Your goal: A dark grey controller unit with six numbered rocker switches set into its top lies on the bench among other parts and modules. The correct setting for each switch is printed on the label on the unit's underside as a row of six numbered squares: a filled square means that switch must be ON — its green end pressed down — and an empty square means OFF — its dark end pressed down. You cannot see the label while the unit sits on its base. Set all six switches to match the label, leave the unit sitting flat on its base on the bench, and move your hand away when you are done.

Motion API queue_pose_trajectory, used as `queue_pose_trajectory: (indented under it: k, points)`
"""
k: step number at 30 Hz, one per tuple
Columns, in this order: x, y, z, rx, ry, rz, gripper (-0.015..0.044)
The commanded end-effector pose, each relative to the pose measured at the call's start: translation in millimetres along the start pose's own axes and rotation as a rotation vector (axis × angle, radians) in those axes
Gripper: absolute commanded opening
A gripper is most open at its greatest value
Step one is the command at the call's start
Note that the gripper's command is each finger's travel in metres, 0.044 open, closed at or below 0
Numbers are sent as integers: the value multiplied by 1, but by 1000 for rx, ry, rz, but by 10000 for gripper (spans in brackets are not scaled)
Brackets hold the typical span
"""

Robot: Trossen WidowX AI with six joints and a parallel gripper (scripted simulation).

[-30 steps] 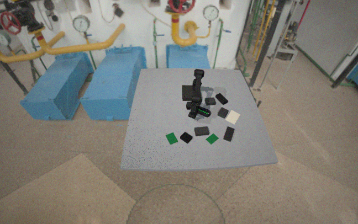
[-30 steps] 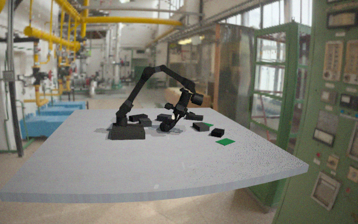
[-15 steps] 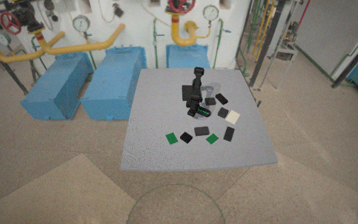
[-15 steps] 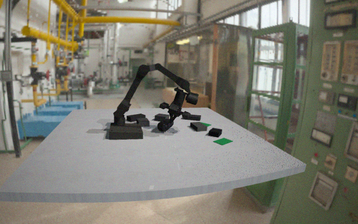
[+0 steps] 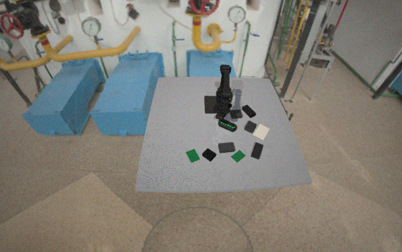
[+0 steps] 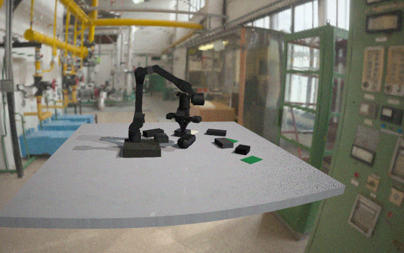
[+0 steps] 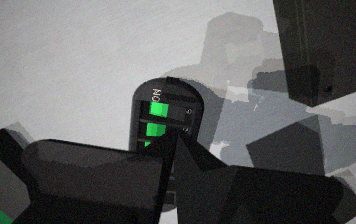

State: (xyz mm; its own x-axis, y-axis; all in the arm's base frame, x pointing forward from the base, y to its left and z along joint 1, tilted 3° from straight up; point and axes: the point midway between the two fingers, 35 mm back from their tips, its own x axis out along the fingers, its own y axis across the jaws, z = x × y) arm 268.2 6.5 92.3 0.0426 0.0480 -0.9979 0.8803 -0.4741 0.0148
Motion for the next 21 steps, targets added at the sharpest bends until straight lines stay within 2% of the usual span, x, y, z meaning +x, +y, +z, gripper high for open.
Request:
queue_pose_trajectory:
  k: [1, 21]
  points:
    - [-1, -4, 2, 9, 2, 29, 0]
    - [29, -3, 1, 6, -3, 29, 0]
